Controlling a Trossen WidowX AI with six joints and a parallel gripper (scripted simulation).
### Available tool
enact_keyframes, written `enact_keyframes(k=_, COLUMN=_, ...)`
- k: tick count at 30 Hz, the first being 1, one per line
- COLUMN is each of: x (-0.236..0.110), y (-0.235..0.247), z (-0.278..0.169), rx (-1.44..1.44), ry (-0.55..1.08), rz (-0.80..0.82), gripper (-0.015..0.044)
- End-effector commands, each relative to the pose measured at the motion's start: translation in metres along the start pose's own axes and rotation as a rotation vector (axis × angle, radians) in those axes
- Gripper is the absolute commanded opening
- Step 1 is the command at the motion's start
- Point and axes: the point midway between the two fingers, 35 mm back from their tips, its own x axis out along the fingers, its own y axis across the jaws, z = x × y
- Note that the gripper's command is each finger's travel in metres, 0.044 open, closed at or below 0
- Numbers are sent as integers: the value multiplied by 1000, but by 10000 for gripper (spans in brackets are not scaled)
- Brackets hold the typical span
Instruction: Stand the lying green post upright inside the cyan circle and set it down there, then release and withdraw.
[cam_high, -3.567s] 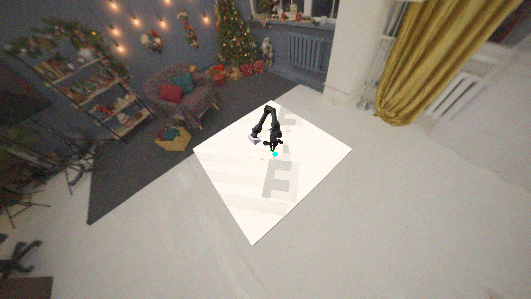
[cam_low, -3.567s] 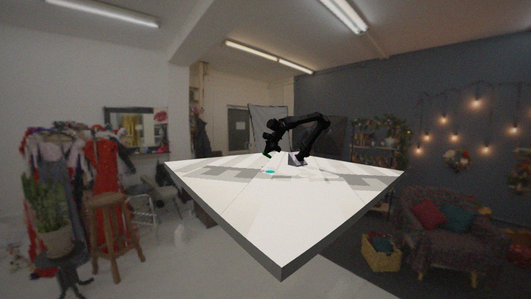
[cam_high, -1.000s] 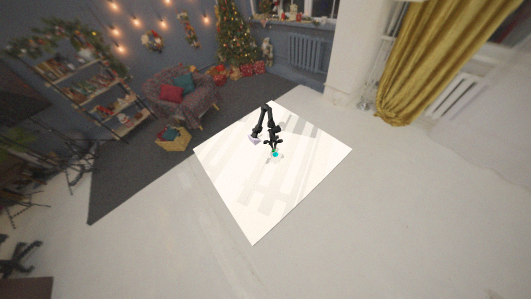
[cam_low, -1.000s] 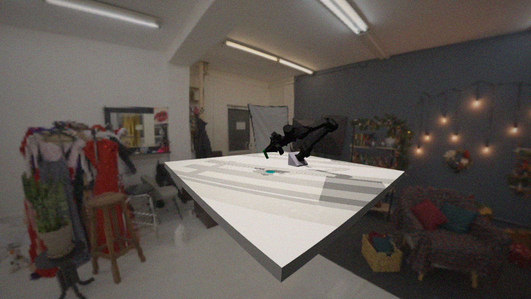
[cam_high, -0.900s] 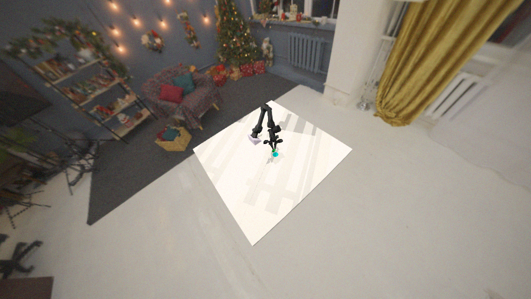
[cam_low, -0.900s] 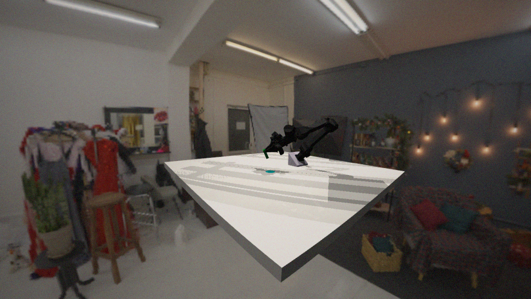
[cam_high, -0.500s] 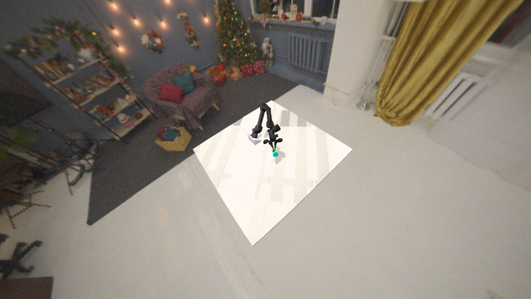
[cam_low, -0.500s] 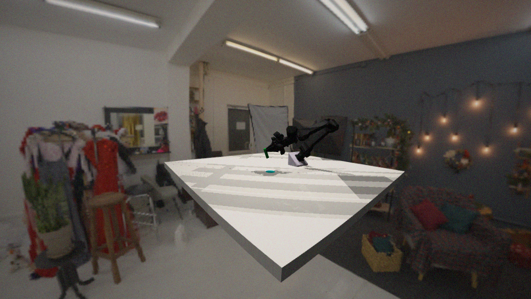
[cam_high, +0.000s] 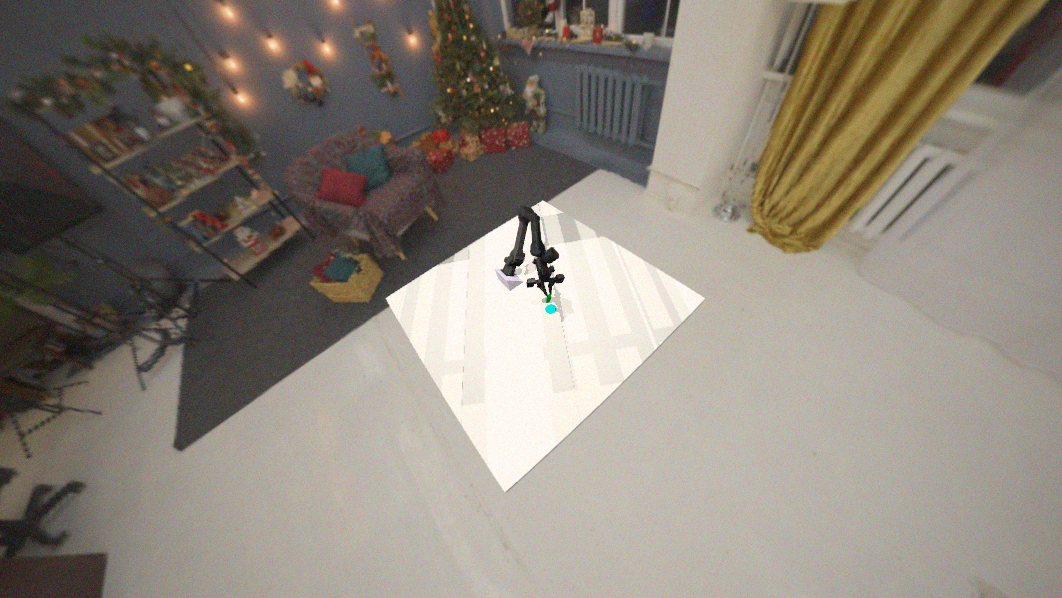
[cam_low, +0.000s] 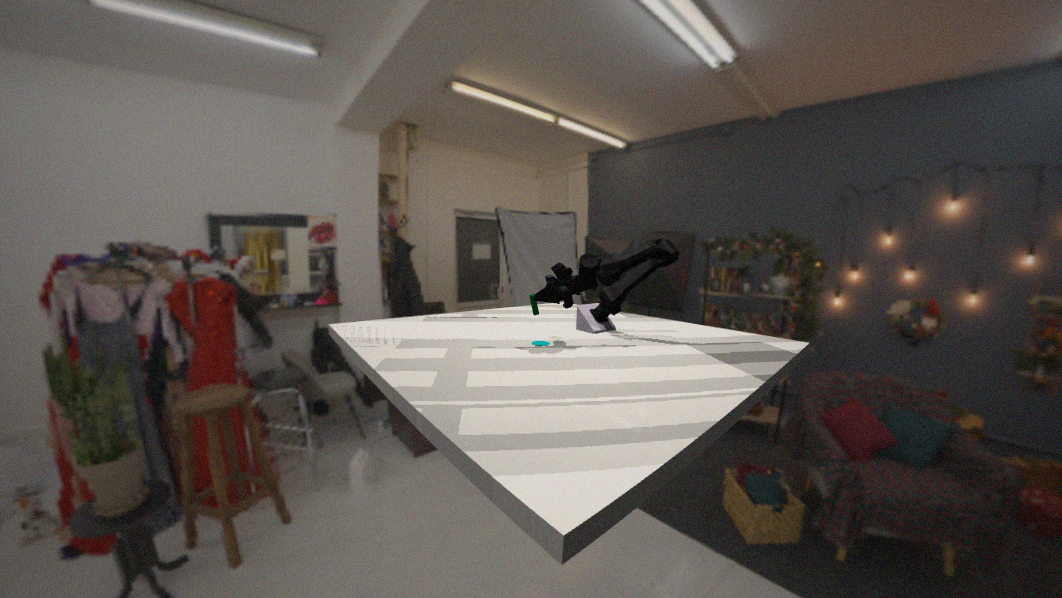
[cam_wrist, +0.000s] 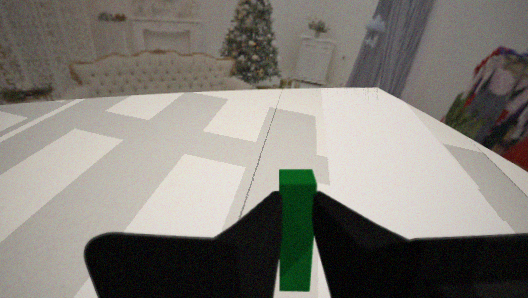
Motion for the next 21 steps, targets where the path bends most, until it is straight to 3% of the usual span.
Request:
enact_keyframes(k=1, x=-3, y=-2, z=-1, rx=19, ry=-28, rz=3, gripper=23)
enact_keyframes(k=21, x=-19, y=-1, z=1, rx=97, ry=-157, rz=56, gripper=23)
